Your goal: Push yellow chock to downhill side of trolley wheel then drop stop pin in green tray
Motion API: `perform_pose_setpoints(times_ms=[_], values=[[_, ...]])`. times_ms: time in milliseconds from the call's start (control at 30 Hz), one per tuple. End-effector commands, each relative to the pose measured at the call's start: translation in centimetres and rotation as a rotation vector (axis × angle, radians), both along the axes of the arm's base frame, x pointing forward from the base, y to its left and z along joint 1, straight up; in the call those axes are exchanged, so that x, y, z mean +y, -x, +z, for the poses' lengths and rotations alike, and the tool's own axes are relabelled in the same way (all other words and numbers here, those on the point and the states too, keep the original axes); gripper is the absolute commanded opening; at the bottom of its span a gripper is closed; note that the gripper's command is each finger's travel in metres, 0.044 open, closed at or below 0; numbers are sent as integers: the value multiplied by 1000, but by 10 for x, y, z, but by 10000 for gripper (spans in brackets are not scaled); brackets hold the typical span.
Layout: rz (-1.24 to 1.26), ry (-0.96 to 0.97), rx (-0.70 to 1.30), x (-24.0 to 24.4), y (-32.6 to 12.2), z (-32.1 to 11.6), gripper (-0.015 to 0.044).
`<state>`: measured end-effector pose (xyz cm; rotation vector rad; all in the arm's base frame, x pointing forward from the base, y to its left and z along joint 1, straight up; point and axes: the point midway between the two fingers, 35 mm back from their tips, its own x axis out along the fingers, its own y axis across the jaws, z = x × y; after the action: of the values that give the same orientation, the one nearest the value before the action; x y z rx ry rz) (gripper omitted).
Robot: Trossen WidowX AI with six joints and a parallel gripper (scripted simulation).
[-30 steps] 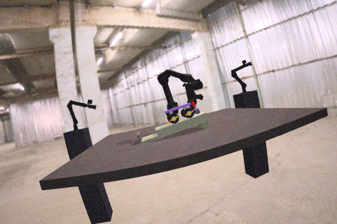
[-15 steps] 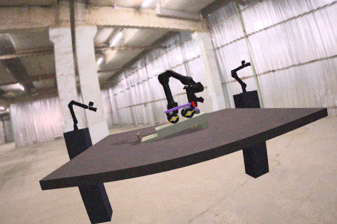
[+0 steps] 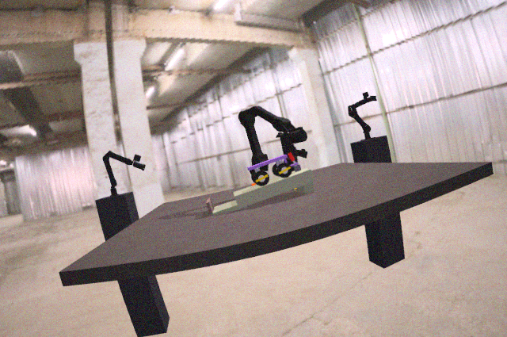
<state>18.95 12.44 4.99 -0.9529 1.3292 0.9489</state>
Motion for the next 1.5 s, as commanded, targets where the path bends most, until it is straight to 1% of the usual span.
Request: perform_pose_setpoints(times_ms=[0, 367, 533, 833, 1467], values=[[2, -3, 2, 1, 0, -7, 190], [2, -3, 2, 1, 0, -21, 190], [-1, 2, 2, 0, 0, -18, 59], [0, 1, 2, 0, 0, -17, 0], [2, -3, 2, -3, 3, 45, 0]])
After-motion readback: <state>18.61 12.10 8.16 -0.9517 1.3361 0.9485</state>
